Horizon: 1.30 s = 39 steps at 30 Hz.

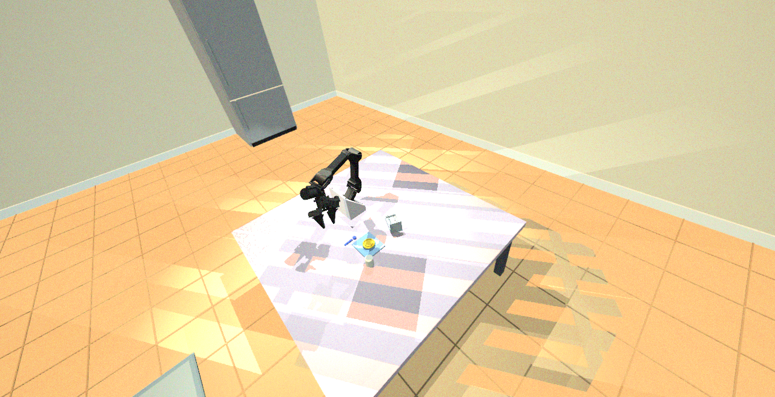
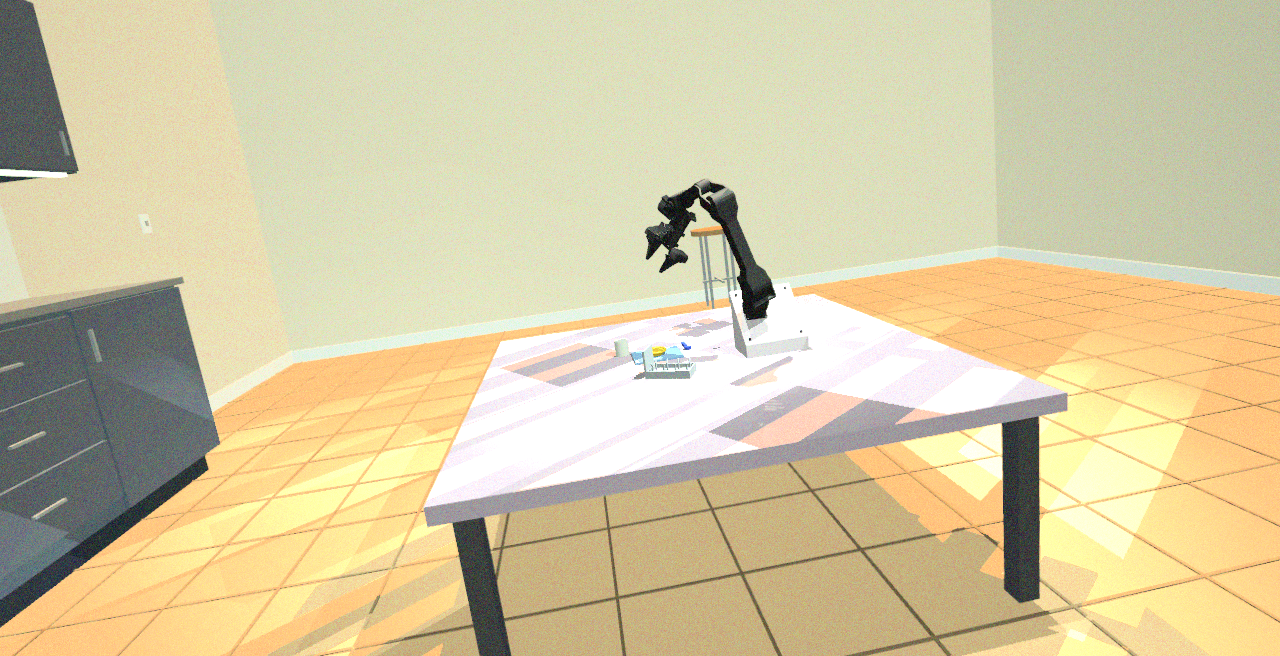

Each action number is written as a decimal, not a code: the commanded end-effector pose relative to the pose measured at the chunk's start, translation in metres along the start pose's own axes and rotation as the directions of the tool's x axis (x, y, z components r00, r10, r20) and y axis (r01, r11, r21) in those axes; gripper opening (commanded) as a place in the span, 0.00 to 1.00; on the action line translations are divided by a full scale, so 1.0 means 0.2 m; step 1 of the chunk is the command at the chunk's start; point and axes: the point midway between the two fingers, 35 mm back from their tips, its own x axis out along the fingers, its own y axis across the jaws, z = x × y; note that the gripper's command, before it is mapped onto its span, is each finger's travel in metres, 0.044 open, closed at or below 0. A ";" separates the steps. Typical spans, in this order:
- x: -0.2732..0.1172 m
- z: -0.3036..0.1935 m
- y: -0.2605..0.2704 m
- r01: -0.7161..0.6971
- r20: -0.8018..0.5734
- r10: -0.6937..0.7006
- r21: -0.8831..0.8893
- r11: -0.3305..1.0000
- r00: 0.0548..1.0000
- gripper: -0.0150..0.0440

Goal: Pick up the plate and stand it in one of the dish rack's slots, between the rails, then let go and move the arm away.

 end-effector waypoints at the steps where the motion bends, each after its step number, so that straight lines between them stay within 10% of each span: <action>1: 0.06 0.10 0.06 -0.068 -0.039 0.071 0.073 0.995 0.997 0.93; 24: 0.34 0.61 0.69 -0.243 -0.357 0.499 0.565 0.789 0.789 0.93; 39: 0.77 0.37 0.98 -0.245 -0.357 0.504 0.568 0.785 0.786 0.93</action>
